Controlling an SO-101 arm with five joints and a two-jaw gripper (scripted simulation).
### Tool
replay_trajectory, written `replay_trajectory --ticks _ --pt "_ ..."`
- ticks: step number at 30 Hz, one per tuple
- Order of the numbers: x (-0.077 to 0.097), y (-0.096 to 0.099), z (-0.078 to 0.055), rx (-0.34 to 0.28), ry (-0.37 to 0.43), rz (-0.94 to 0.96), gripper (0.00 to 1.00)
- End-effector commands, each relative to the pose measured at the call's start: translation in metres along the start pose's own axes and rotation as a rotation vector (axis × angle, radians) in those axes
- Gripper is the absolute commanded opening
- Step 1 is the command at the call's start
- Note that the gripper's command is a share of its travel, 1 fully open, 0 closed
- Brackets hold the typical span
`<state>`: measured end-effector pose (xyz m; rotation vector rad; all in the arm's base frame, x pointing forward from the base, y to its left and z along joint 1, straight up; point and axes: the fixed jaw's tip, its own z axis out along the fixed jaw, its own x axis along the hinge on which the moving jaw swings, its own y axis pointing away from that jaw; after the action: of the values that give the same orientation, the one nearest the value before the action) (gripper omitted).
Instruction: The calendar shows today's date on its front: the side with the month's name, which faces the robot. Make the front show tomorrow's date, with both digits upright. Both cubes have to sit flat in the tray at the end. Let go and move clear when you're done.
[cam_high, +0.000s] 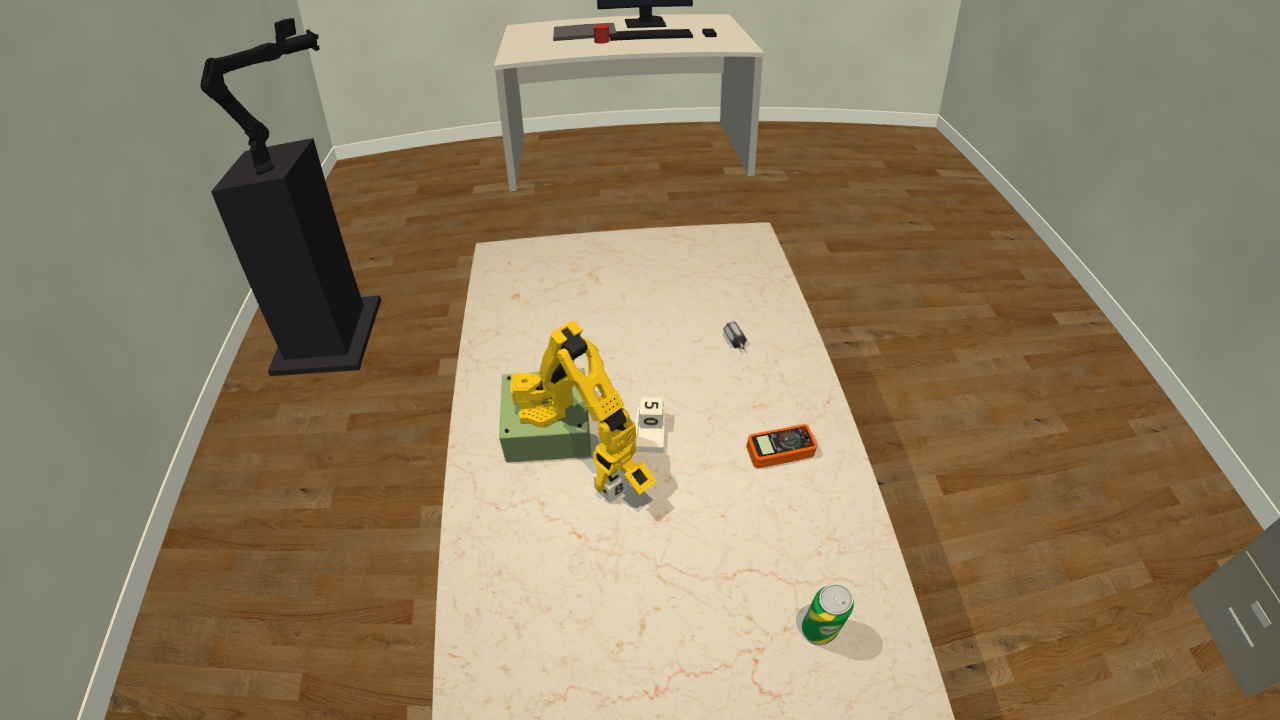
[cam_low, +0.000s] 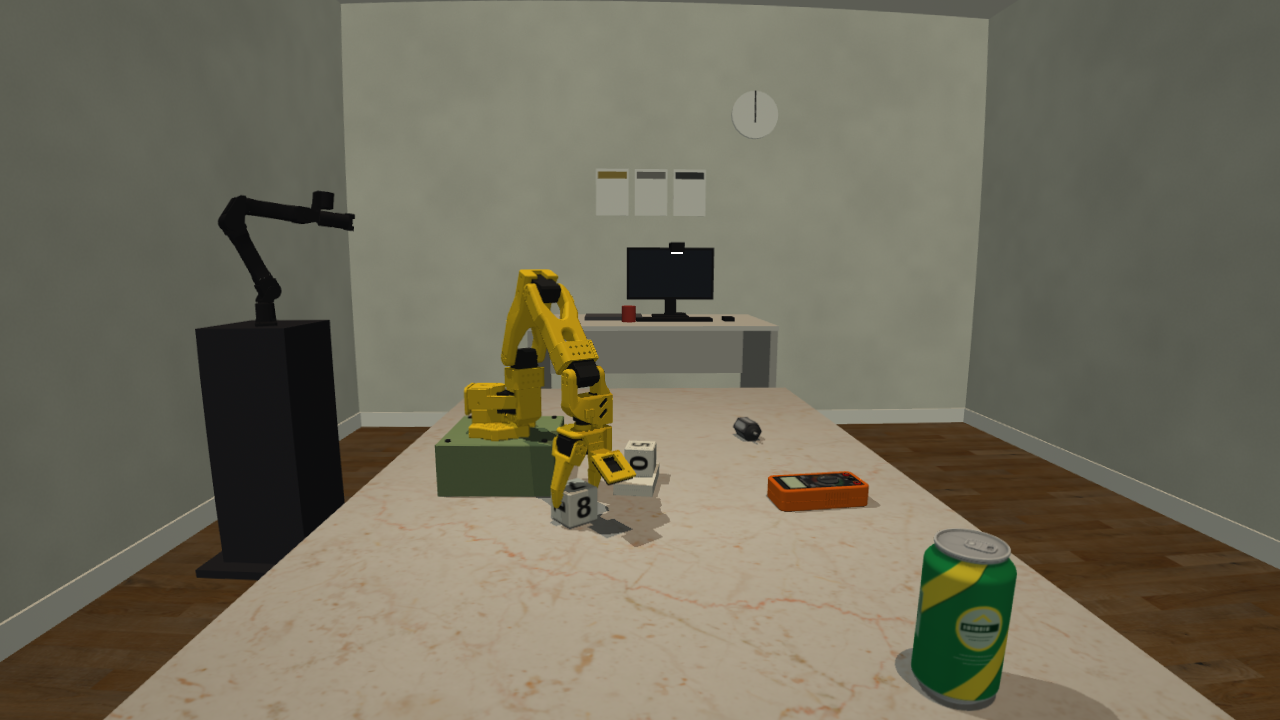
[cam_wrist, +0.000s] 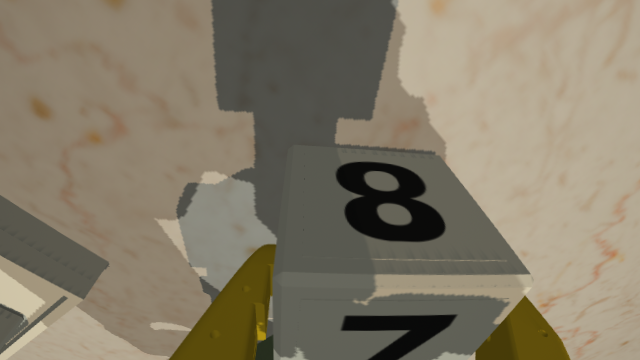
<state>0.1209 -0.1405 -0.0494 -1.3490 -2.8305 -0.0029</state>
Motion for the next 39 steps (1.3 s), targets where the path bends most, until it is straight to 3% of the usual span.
replay_trajectory --ticks 1,11,39 --pt "0.0029 -0.0013 0.0021 -0.001 0.01 -0.002 0.02" --pt "0.0029 -0.0013 0.0021 -0.001 0.01 -0.002 0.26" --pt "0.0029 -0.0013 0.0021 -0.001 0.01 -0.002 0.35"
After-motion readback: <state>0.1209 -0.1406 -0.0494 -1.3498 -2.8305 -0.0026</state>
